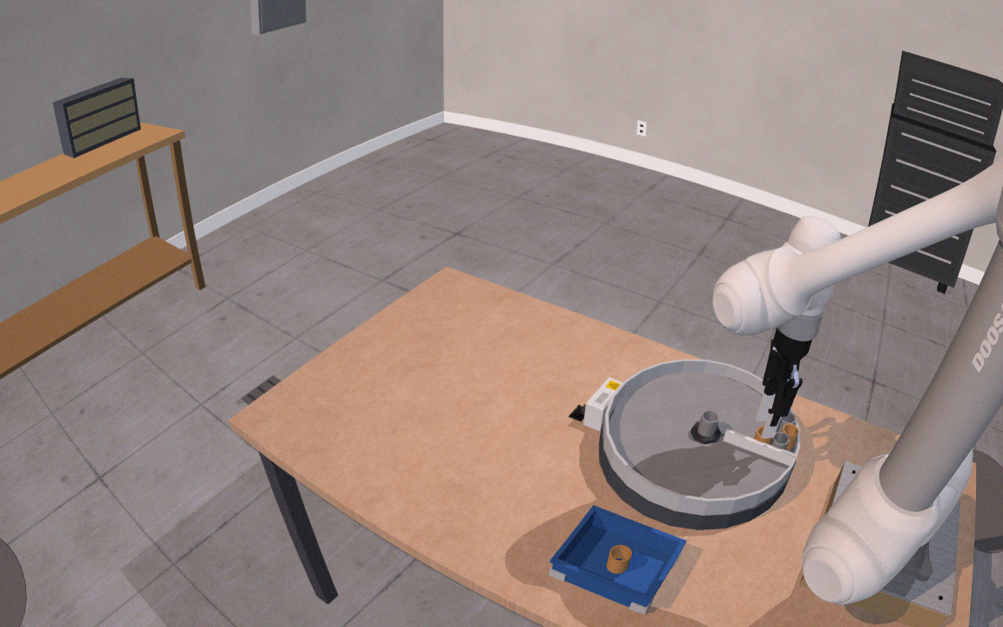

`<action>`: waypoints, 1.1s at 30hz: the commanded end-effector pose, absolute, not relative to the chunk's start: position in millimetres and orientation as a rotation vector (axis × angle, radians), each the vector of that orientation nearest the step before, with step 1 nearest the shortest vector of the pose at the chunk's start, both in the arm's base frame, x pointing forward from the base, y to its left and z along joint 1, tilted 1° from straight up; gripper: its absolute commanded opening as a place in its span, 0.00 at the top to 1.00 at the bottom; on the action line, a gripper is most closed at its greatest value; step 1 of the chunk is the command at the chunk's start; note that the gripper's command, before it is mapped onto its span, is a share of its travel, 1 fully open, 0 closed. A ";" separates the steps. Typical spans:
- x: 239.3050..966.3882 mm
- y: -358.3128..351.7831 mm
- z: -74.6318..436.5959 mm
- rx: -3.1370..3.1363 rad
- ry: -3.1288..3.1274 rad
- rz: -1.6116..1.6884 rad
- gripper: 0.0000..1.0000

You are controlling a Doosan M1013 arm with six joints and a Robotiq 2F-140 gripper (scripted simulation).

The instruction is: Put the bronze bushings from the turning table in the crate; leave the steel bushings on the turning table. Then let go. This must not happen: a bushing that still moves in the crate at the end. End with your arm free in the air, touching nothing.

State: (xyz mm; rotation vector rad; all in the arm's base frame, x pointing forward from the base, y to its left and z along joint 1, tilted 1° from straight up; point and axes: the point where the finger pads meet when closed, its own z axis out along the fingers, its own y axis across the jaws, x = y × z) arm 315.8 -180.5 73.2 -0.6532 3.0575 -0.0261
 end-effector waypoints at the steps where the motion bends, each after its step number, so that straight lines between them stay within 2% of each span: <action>1: 315.8 -180.5 73.2 -0.653 3.057 -0.026 0.72; 33: 315.9 -180.6 65.2 -0.653 3.057 -0.026 0.72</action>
